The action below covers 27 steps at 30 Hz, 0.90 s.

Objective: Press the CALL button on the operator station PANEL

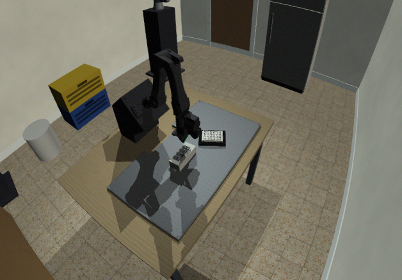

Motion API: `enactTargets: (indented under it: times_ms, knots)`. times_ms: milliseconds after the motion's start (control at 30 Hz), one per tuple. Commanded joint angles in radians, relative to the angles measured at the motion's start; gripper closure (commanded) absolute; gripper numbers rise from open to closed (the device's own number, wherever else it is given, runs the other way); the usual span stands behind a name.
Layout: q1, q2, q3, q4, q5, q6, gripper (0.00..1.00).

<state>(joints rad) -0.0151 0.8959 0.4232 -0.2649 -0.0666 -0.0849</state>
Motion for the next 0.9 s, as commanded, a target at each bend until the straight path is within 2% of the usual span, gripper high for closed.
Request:
enactTargets:
  times_ms: [0,367,467,500,633,733,867]
  knots:
    - [0.010,0.021,-0.020,0.061,0.005,0.008,1.00]
    - [0.014,0.104,-0.030,0.152,0.010,0.012,1.00]
    - [0.013,0.112,-0.025,0.161,0.011,0.012,1.00]
    - [0.015,0.117,-0.003,0.169,0.010,0.012,1.00]
    - [0.014,0.147,-0.013,0.199,0.012,0.013,1.00]
    - [0.012,0.115,-0.013,0.201,0.011,0.013,1.00]
    - [0.012,0.117,-0.013,0.203,0.011,0.013,1.00]
